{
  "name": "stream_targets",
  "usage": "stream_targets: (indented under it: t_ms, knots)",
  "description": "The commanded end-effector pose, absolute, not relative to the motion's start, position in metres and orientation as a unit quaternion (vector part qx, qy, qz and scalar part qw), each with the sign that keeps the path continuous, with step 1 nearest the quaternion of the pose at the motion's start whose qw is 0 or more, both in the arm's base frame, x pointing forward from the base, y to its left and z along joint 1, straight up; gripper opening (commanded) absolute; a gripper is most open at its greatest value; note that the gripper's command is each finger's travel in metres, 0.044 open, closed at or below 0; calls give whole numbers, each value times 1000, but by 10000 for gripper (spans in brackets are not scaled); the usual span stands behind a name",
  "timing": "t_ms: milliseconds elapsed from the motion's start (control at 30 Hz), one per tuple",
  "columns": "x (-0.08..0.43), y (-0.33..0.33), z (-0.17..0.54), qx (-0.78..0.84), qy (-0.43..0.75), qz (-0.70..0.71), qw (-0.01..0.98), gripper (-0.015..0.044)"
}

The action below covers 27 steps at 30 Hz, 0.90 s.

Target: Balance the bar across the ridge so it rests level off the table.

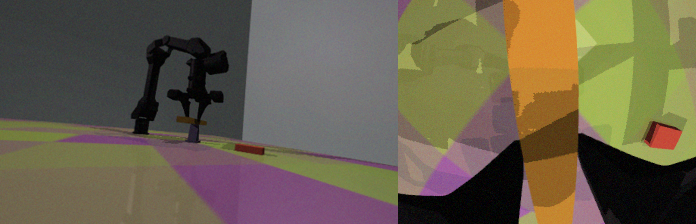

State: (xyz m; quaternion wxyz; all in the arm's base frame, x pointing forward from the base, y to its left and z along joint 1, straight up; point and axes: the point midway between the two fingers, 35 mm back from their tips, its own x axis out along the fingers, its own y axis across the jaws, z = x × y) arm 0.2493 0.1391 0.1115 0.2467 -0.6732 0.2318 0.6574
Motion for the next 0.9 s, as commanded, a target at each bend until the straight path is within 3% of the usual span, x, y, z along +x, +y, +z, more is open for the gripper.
stream_targets:
  t_ms: [0,867]
  knots:
    - [249,139,111,-673,232,657,247,169]
    - [249,139,111,-673,232,657,247,185]
